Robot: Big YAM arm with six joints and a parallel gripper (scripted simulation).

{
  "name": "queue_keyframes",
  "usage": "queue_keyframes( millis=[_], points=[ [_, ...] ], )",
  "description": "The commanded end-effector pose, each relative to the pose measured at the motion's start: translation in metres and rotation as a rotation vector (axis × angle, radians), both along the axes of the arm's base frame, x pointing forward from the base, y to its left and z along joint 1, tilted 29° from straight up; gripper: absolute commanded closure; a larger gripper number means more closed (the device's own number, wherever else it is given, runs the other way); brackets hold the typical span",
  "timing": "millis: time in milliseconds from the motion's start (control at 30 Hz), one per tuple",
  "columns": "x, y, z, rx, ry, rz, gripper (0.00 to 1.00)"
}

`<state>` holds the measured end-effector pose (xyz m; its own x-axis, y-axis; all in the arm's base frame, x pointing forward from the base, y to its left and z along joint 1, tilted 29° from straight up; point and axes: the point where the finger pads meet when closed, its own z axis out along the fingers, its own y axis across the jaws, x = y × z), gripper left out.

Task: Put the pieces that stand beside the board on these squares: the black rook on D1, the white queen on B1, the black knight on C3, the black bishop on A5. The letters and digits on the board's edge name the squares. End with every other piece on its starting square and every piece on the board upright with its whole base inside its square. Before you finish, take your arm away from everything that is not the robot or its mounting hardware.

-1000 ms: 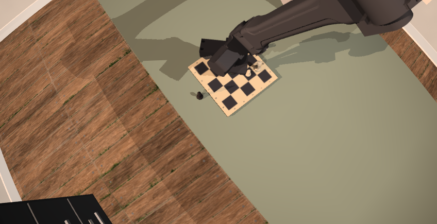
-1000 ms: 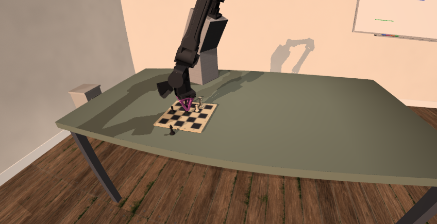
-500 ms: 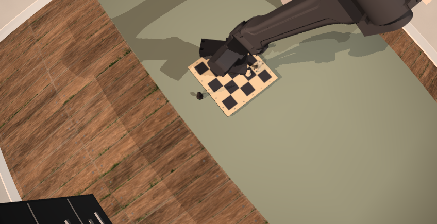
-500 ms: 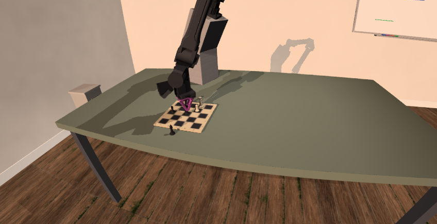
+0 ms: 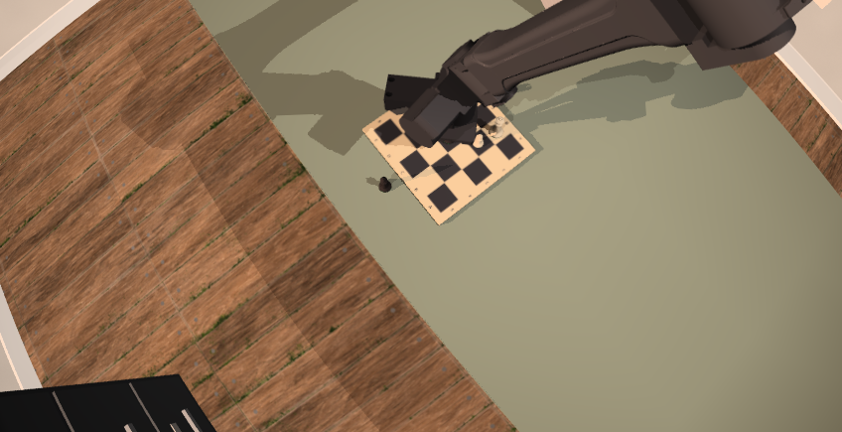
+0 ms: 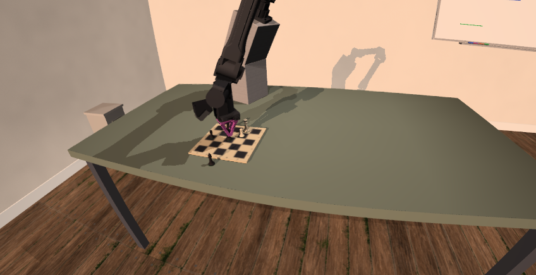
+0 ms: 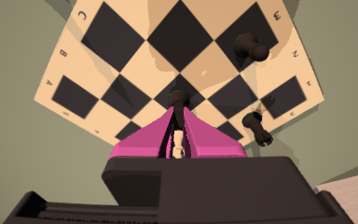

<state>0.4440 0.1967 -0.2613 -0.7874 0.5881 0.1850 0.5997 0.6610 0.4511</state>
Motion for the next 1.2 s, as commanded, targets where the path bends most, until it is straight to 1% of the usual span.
queue_keyframes(
  millis=[0, 400, 533, 733, 867, 967, 1000, 1167],
  points=[
    [0.001, -0.008, 0.002, -0.001, -0.012, -0.009, 1.0],
    [0.001, -0.008, 0.0, -0.002, -0.01, -0.008, 1.0],
    [-0.002, -0.006, -0.005, -0.003, -0.001, -0.007, 1.0],
    [0.004, 0.0, -0.002, 0.002, -0.015, -0.004, 1.0],
    [0.001, 0.002, -0.006, 0.0, -0.006, -0.002, 1.0],
    [0.002, 0.002, -0.005, 0.0, -0.008, -0.002, 1.0],
    [0.008, 0.004, 0.002, 0.005, -0.023, -0.002, 1.0],
    [0.007, 0.004, 0.002, 0.004, -0.021, -0.002, 1.0]
  ],
)
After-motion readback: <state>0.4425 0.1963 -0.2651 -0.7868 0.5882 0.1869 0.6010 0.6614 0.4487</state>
